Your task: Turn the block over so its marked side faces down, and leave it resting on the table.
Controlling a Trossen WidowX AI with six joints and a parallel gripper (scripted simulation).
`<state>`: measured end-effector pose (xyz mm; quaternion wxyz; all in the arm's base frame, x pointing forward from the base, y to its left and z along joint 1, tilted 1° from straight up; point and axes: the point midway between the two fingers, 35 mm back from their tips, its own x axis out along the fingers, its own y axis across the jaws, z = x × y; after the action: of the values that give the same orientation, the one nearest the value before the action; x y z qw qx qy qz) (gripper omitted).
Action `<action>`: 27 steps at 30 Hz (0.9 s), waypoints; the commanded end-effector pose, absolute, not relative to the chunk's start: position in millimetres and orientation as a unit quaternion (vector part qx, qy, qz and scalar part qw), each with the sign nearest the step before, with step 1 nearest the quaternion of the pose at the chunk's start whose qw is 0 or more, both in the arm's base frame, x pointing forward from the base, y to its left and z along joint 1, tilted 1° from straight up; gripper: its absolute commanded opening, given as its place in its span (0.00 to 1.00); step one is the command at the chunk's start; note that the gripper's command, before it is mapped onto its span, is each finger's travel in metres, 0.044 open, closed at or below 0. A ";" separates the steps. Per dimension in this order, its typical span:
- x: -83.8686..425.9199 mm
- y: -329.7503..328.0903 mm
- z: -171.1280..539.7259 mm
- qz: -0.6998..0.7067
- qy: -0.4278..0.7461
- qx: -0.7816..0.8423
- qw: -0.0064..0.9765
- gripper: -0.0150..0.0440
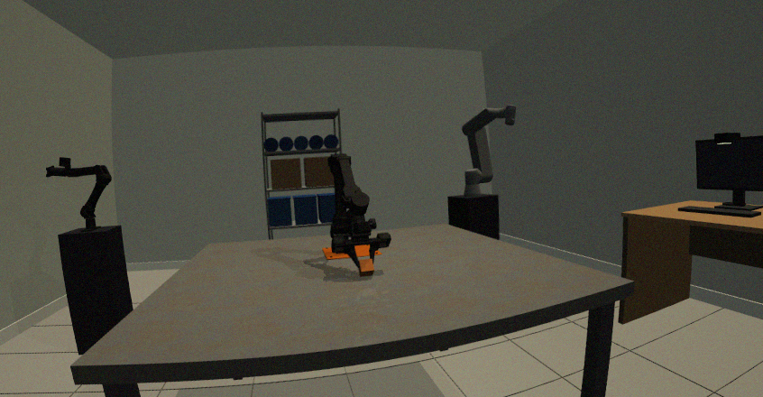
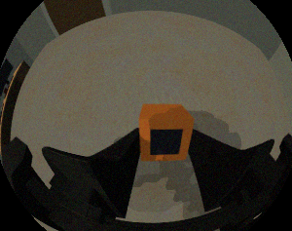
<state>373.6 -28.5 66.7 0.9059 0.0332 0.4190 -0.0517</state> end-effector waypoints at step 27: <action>361.1 -28.0 55.3 -0.061 0.235 0.023 0.970 0.25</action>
<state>362.1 -27.3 55.1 0.9680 0.0254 0.2428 -0.0580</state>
